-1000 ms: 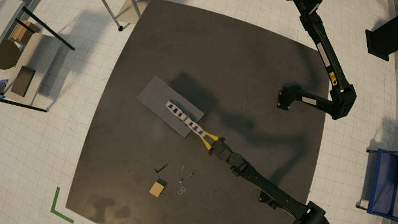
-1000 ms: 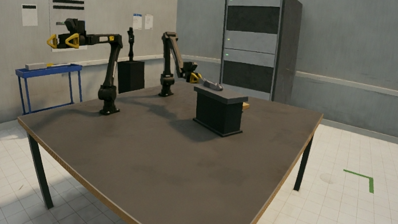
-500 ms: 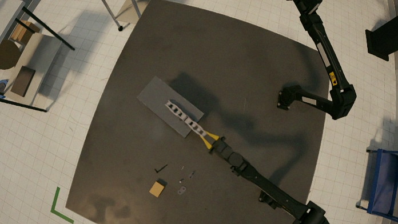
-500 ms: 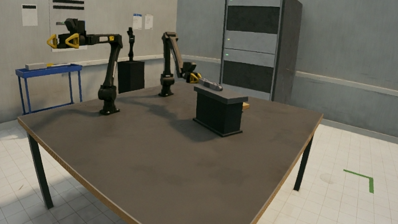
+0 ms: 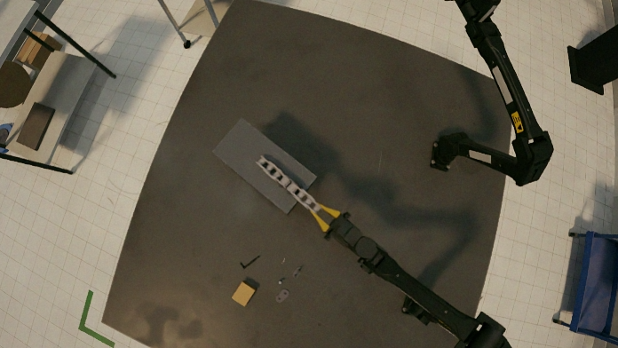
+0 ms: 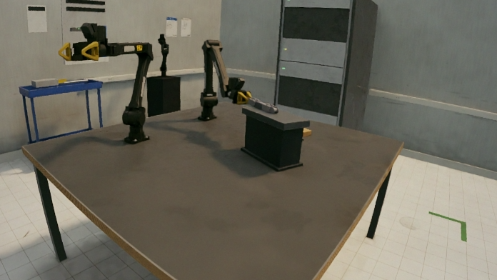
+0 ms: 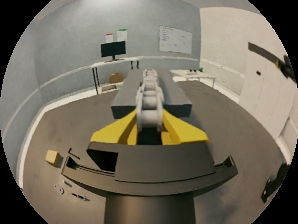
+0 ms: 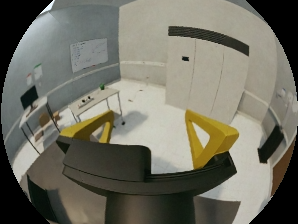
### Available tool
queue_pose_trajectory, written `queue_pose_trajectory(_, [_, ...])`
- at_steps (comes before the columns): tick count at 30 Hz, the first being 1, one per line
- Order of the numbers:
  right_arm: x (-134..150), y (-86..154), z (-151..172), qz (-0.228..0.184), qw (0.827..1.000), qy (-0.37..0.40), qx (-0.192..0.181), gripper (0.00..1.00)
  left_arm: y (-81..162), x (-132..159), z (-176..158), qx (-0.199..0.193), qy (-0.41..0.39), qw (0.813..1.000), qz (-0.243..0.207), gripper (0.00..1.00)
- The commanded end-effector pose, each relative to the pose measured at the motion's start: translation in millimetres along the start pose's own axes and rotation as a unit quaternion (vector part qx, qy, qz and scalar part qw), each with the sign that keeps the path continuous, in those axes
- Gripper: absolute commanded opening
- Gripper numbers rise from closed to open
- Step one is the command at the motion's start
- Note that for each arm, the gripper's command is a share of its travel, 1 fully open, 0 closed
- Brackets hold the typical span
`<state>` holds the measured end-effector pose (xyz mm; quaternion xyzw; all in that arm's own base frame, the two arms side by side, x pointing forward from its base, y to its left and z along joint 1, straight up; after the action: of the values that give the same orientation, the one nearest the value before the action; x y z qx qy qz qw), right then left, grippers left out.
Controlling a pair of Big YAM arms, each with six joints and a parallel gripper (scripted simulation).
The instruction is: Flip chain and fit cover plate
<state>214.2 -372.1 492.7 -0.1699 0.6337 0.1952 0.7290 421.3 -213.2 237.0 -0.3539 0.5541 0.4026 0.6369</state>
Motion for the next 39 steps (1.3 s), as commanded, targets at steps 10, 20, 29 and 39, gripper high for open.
queue_pose_trajectory(10, [-10.5, 4.2, 6.0, -0.014, 1.000, 0.000, -0.006, 1.00, 2.3, -15.9, -5.4, 0.001, -0.035, 0.999, -0.027, 0.19])
queue_pose_trajectory(20, [-10.5, 4.2, 6.0, -0.014, 1.000, 0.000, -0.006, 1.00, 2.3, -12.3, -6.9, 0.003, -0.064, 0.998, -0.011, 0.19])
queue_pose_trajectory(29, [-10.5, 4.2, 6.0, -0.014, 1.000, 0.000, -0.006, 1.00, 2.5, -14.6, -7.5, 0.002, -0.092, 0.996, -0.013, 0.19])
queue_pose_trajectory(39, [-10.5, 4.2, 6.0, -0.014, 1.000, 0.000, -0.006, 1.00, 2.7, -17.3, -8.4, 0.001, -0.127, 0.992, -0.015, 0.19])
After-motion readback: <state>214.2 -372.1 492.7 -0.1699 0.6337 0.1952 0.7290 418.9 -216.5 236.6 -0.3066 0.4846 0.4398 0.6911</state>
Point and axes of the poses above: on each arm, the point where the finger pads meet when closed, its own y axis back along the fingers, its own z axis across the jaws, x = y × z, the point moved 9 cm from there along y, back along the fingers, and after that the axes turned 8 degrees about -y, right-handed, at the moved point
